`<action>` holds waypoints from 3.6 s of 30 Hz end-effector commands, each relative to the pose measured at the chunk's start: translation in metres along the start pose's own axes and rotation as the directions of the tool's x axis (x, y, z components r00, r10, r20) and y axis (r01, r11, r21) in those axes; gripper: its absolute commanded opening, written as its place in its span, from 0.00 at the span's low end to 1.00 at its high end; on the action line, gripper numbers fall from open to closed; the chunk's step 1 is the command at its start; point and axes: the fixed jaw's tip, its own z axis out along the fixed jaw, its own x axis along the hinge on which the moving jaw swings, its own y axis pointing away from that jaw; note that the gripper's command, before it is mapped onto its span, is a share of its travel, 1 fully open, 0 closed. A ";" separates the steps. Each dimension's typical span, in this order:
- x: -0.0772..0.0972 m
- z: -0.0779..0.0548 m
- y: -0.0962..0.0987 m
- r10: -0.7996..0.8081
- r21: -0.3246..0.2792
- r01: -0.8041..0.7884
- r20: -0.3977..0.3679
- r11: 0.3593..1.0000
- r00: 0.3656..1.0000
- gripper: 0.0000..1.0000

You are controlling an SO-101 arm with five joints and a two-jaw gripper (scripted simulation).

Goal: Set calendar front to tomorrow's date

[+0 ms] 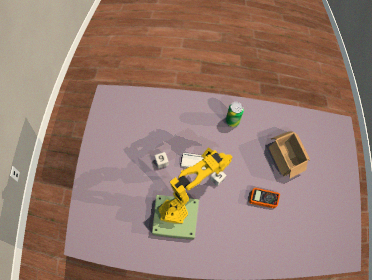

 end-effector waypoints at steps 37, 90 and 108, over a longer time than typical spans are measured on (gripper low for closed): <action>-0.005 0.052 0.046 0.008 -0.338 0.010 0.052 0.941 0.999 0.35; -0.008 0.090 0.060 0.008 -0.338 0.010 0.052 0.941 0.999 0.35; -0.008 0.090 0.059 0.008 -0.338 0.010 0.052 0.941 0.999 0.33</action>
